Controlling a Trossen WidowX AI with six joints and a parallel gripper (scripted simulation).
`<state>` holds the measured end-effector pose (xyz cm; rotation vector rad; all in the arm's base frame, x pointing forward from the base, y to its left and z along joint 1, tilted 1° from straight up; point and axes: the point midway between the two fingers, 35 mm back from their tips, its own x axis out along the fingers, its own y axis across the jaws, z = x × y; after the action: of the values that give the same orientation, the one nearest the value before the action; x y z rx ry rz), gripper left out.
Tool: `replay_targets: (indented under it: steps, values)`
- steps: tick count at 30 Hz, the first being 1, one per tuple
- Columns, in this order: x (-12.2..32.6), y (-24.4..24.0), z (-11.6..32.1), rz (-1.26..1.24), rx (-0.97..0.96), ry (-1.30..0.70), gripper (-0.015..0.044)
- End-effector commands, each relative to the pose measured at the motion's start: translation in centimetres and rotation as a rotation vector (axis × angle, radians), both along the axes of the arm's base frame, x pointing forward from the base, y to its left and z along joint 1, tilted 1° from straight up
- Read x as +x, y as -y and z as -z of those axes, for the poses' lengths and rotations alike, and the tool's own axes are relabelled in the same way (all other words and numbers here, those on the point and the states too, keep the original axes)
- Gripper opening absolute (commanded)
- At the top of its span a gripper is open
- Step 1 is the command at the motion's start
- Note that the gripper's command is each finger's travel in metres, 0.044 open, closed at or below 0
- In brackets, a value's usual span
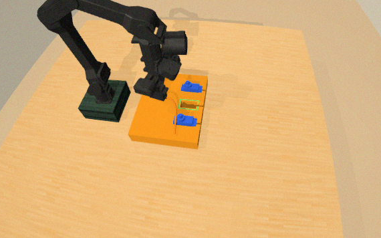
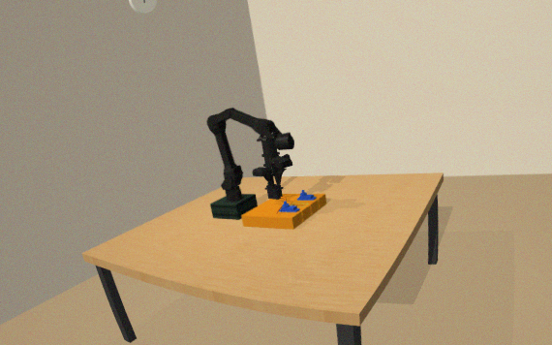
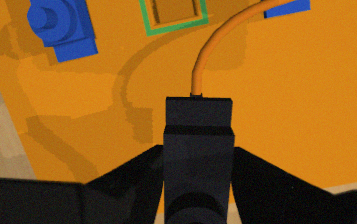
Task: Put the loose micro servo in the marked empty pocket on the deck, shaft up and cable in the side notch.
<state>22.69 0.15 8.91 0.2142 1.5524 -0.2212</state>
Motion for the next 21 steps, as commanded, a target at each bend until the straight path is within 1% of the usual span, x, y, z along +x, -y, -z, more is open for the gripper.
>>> replay_targets:
  steps: [1,4,12,21]
  values:
    - [0.0,0.0,-0.1,-0.159,0.001,0.0,0.0]
    - [0.0,0.0,-0.1,-0.209,0.001,0.0,0.0]
    - [0.2,0.0,-0.1,-0.209,0.001,0.0,0.0]
    - [3.5,0.2,-0.1,-0.209,0.0,0.002,0.0]
